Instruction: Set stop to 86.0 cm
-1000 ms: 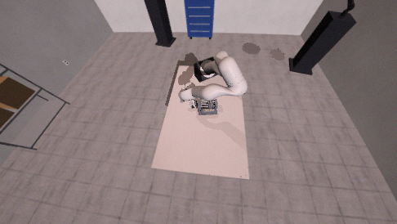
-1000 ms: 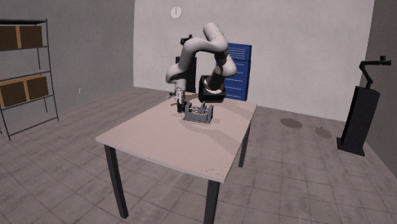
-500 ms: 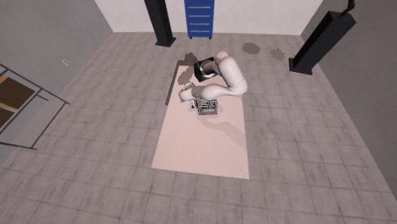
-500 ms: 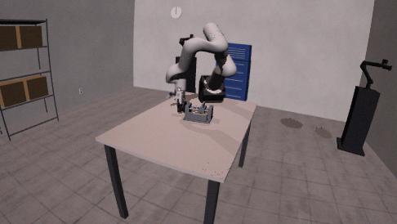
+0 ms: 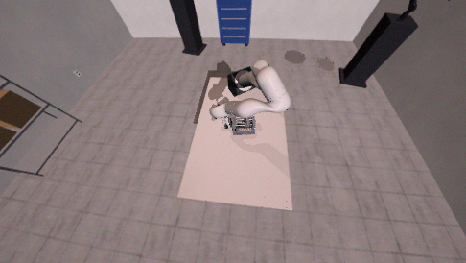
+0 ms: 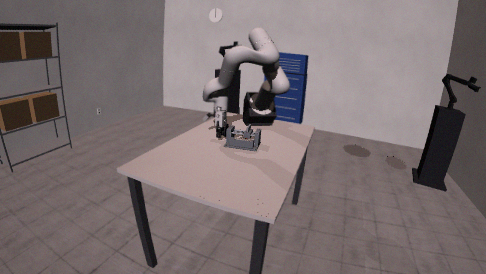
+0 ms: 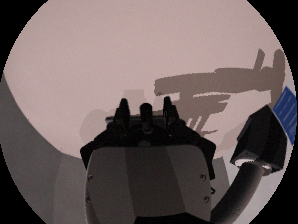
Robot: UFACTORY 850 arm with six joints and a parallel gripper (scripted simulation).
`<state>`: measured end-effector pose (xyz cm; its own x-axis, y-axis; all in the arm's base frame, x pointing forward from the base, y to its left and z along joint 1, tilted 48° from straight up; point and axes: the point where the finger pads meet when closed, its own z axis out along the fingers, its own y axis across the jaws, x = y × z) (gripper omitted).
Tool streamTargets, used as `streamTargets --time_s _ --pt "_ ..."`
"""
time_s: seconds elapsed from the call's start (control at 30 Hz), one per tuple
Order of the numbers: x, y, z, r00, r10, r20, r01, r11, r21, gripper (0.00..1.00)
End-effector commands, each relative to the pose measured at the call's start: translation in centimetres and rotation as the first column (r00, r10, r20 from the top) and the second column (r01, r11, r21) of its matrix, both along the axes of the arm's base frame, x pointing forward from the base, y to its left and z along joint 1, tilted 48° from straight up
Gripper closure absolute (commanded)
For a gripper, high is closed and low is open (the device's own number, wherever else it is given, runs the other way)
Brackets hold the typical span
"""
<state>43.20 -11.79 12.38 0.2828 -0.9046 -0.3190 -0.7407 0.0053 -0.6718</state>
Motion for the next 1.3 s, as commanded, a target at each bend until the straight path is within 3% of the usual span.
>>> streamTargets --time_s 0.0,0.57,0.97,1.27 --pt "0.0 0.0 0.0 1.0 0.0 0.0 0.0 1.0 -0.001 0.43" --pt "-0.1 -0.1 0.1 1.0 0.0 0.0 0.0 1.0 -0.001 0.43" --pt "-5.8 -4.1 6.4 1.0 0.0 0.0 0.0 1.0 -0.001 0.43" --pt "-6.1 -4.3 6.7 1.0 0.0 0.0 0.0 1.0 -0.001 0.43"
